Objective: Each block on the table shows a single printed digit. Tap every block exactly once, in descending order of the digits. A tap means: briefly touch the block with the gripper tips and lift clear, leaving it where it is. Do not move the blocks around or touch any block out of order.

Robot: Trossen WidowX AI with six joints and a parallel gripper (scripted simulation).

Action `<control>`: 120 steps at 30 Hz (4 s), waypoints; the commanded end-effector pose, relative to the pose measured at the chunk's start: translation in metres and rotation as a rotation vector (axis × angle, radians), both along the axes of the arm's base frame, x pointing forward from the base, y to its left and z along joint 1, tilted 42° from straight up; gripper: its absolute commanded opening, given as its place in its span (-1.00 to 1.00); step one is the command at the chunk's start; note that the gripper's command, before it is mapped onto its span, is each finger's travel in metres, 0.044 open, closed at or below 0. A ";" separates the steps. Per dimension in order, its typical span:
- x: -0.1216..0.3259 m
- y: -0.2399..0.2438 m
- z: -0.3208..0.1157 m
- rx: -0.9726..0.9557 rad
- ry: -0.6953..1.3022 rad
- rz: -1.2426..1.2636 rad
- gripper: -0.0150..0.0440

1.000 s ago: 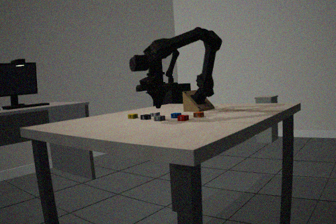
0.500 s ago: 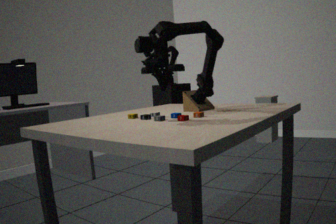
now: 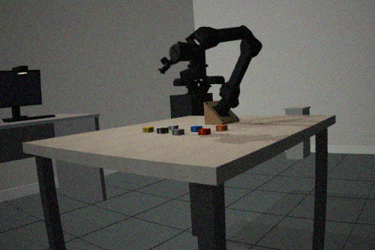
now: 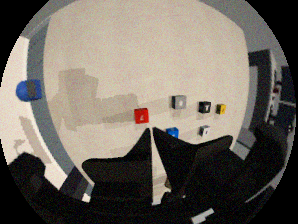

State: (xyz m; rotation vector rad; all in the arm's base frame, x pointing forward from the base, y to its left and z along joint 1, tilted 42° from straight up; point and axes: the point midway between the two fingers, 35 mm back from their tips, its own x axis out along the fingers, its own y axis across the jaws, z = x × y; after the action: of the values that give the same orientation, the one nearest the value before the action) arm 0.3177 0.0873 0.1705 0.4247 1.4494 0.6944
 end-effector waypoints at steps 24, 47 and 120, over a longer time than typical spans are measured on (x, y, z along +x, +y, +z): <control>-0.009 0.058 -0.058 0.012 0.014 0.011 -0.42; -0.004 -0.008 0.014 0.007 0.015 0.011 -0.42; -0.101 0.007 -0.020 0.003 0.020 0.009 -0.42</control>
State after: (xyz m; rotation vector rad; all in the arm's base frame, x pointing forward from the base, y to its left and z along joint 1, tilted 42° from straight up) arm 0.2116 0.1119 0.1309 0.4288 1.4818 0.7068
